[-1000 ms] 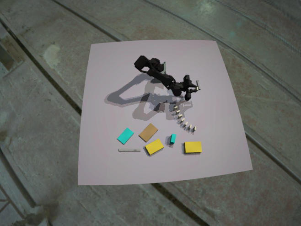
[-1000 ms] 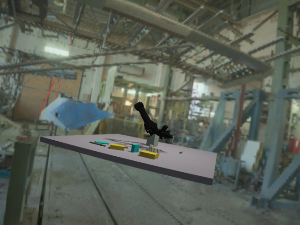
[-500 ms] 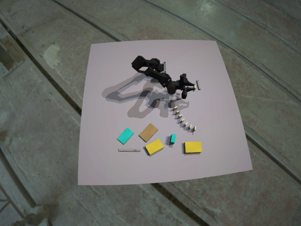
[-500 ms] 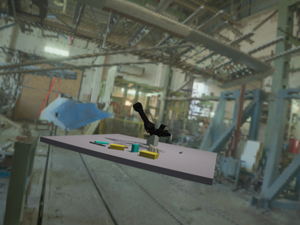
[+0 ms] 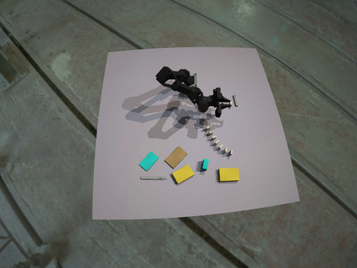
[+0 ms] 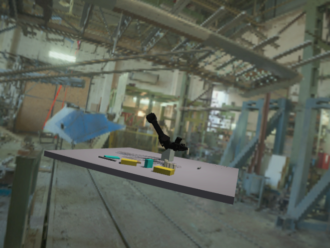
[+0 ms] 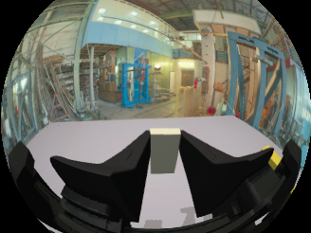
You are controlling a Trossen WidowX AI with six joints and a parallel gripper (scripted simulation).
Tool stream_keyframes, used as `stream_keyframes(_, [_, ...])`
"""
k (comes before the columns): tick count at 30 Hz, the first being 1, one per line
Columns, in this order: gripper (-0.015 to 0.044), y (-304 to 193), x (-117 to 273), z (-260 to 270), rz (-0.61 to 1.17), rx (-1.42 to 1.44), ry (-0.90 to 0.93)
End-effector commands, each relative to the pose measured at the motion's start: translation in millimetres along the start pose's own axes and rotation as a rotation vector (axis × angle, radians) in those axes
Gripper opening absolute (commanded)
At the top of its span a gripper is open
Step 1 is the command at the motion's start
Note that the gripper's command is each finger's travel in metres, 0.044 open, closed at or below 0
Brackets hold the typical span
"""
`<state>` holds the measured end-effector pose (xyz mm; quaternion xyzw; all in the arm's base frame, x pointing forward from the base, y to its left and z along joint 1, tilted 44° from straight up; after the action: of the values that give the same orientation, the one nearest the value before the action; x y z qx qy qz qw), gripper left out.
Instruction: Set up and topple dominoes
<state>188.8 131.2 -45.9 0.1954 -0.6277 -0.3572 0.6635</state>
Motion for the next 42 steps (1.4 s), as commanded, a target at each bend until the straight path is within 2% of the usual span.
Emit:
stream_keyframes(1, [0.0107, -9, -1, -5, 0.005, -0.001, 0.002])
stream_keyframes(26, [0.0107, -103, -3, -25, 0.01, -0.009, 0.002])
stream_keyframes(38, [0.0107, -105, -3, -25, 0.009, -0.01, 0.002])
stream_keyframes(42, [0.0212, -105, -3, -25, 0.009, -0.01, 0.002])
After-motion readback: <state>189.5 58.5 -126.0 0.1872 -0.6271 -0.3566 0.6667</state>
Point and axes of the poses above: the point midway between the two fingers, 35 mm back from their tips, its own x axis back along the fingers, its own z axis across the jaws, y = z × x, the point moved 9 cm from there along x, back along the fingers, and after that the axes turned 15 degrees about -x, right-handed, at the moved point
